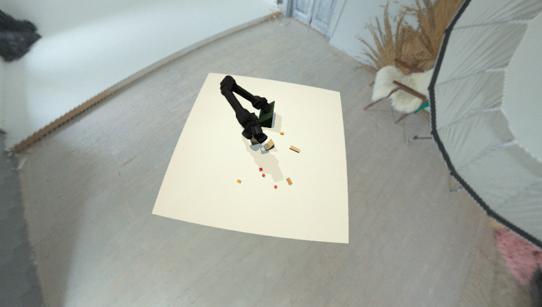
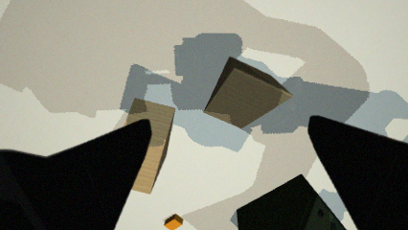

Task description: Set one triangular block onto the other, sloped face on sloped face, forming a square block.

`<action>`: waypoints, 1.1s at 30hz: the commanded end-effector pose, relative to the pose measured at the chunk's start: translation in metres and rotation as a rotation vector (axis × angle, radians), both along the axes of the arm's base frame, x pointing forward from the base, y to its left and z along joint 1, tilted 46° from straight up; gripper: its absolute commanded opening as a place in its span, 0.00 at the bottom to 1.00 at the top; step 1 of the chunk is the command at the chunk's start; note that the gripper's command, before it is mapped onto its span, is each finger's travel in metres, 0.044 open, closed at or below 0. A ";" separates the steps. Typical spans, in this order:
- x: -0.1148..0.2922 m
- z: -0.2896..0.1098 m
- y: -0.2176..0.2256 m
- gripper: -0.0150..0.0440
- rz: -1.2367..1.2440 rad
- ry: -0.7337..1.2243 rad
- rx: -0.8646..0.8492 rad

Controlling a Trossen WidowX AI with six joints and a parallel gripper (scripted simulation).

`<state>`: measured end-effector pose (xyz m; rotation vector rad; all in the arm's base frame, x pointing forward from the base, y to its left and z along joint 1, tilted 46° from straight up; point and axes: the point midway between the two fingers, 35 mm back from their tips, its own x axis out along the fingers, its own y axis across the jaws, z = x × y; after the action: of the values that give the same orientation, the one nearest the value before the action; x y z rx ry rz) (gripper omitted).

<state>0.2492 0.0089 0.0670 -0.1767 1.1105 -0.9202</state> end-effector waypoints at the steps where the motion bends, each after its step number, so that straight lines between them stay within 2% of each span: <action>1: -0.014 0.008 -0.007 1.00 -0.326 -0.312 0.055; 16: -0.013 0.007 -0.007 1.00 -0.326 -0.312 0.056; 33: -0.007 -0.013 -0.024 1.00 -0.326 -0.310 0.064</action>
<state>0.2424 -0.0104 0.0585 0.2114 0.8875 -1.1537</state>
